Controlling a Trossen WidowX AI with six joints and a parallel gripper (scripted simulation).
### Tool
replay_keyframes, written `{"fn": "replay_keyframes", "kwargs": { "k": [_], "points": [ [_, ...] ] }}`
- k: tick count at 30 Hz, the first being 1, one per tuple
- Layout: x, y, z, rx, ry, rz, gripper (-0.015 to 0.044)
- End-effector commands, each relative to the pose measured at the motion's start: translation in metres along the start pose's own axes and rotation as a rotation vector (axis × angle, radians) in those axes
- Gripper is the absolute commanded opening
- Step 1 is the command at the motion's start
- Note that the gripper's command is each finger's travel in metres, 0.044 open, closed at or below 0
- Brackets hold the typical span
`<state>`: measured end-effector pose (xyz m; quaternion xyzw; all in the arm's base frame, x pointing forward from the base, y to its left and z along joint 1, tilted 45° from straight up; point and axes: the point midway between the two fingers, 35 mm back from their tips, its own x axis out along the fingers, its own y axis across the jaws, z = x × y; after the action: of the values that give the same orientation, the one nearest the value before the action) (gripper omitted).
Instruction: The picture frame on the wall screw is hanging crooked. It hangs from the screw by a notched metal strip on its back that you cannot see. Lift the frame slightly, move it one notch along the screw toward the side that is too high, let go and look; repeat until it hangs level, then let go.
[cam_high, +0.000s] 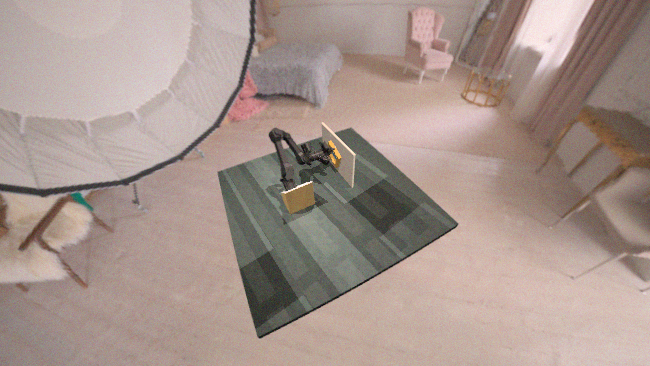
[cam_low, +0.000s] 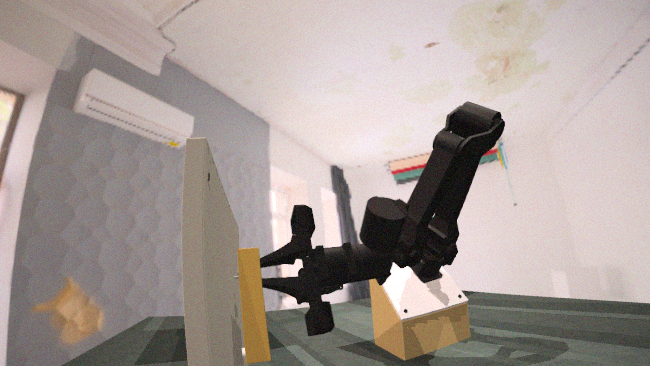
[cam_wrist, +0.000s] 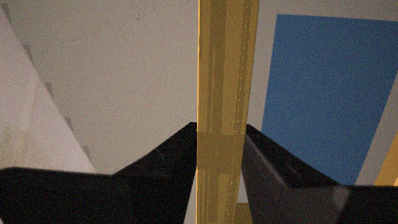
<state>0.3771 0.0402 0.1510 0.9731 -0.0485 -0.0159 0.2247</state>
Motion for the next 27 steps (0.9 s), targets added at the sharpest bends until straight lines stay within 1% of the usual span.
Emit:
{"fn": "replay_keyframes", "kwargs": {
  "k": [1,27],
  "points": [
    [0.0003,0.0027,-0.0007,0.0,0.002,0.015,0.0],
    [0.0003,0.0039,-0.0033,0.0,0.002,0.016,0.0]
  ]
}}
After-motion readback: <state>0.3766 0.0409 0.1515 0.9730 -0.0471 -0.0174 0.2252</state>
